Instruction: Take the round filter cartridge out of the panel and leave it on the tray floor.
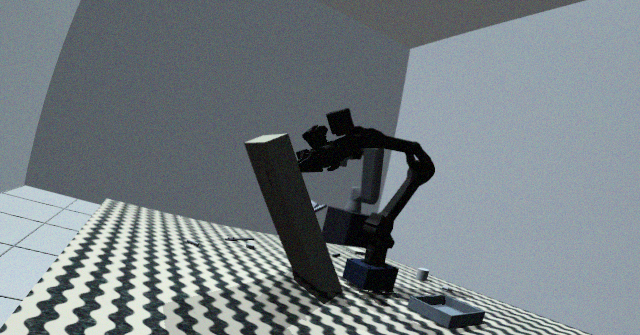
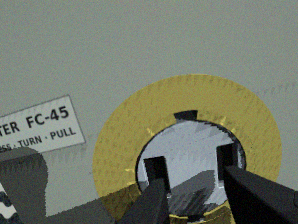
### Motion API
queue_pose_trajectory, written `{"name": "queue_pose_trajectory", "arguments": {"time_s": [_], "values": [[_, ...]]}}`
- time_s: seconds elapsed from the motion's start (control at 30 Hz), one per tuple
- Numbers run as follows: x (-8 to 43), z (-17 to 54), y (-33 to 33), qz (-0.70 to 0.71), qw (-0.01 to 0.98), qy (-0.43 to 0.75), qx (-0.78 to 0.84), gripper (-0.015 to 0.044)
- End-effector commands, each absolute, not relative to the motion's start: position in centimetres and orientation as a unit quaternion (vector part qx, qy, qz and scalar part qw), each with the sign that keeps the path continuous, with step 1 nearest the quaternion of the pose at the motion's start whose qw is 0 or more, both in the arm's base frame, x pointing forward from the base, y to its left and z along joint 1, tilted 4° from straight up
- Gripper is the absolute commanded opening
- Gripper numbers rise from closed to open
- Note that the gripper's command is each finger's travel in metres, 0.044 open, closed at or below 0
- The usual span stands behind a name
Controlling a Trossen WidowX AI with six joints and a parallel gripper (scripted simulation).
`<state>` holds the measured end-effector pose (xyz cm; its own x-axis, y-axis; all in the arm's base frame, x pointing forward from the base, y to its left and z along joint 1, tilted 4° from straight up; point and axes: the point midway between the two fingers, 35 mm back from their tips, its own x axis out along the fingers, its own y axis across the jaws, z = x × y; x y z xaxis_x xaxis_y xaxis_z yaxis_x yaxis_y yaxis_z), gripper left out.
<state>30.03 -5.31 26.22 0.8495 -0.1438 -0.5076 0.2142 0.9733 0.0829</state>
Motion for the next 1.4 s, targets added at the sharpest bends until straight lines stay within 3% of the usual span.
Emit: {"name": "queue_pose_trajectory", "arguments": {"time_s": [0.0, 1.37], "values": [[30.07, 26.27, -5.34, -0.095, 0.959, 0.258, 0.07, 0.0115], [30.37, 26.21, -5.4, -0.095, 0.959, 0.258, 0.069, 0.0115]]}}
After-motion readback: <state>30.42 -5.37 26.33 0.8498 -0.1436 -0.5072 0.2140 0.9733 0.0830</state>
